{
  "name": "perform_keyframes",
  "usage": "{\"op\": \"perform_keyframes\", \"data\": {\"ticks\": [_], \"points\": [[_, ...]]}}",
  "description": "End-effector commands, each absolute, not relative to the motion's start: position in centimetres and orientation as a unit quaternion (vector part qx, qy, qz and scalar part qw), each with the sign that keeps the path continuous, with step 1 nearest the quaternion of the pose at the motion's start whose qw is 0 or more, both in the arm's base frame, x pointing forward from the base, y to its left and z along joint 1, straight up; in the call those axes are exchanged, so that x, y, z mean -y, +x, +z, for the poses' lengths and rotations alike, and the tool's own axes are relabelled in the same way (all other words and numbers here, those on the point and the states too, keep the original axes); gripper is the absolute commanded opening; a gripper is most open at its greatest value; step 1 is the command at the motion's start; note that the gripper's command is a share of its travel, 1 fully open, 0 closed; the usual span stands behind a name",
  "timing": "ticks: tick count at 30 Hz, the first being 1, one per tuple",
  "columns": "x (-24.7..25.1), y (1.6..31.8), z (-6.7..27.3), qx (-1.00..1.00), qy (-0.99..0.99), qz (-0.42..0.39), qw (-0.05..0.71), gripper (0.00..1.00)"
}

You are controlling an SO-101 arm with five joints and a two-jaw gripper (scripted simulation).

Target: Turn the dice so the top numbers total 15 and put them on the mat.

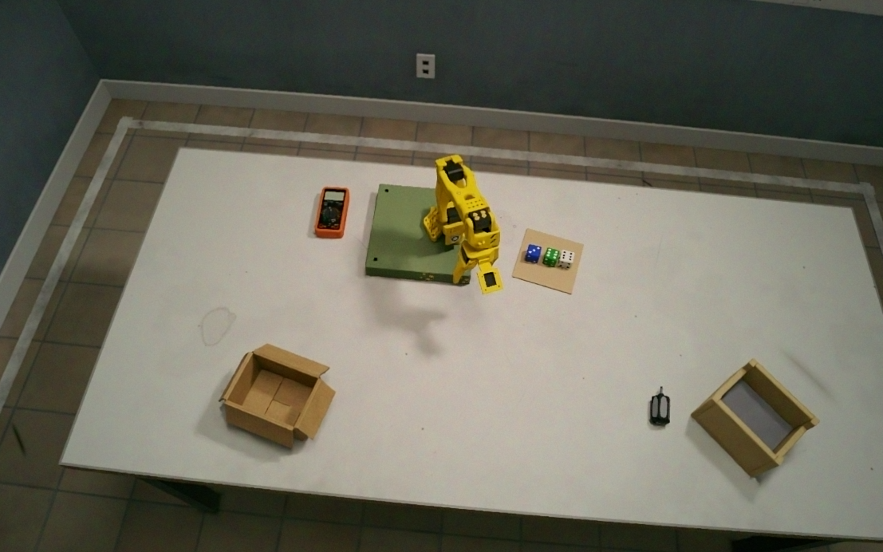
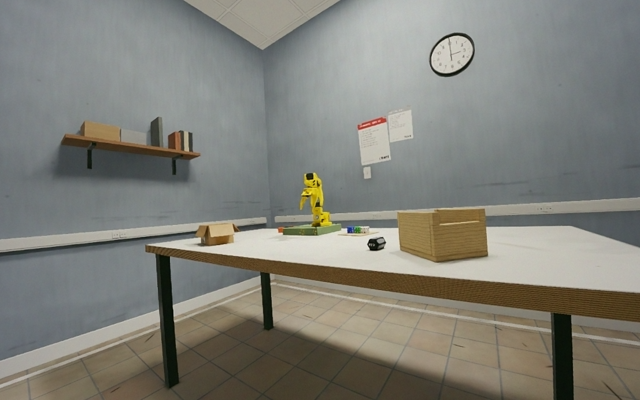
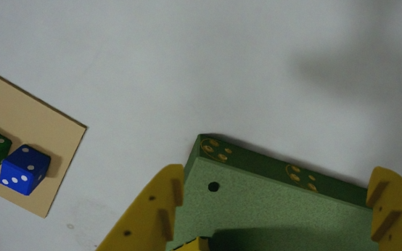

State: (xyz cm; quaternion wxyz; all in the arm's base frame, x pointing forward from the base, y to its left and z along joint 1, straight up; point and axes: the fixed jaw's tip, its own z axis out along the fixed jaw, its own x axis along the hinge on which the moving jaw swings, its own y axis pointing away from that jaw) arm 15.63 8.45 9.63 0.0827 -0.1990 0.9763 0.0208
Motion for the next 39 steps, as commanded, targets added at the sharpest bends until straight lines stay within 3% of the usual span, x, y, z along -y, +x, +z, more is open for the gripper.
{"op": "perform_keyframes", "data": {"ticks": [1, 15, 39], "points": [[-5.1, 16.3, 10.4, -0.987, -0.129, 0.012, 0.091, 0.36], [-0.5, 16.1, 11.5, -0.994, -0.011, -0.003, 0.110, 0.36], [-0.2, 16.1, 11.6, -0.994, -0.002, -0.004, 0.112, 0.36]]}}
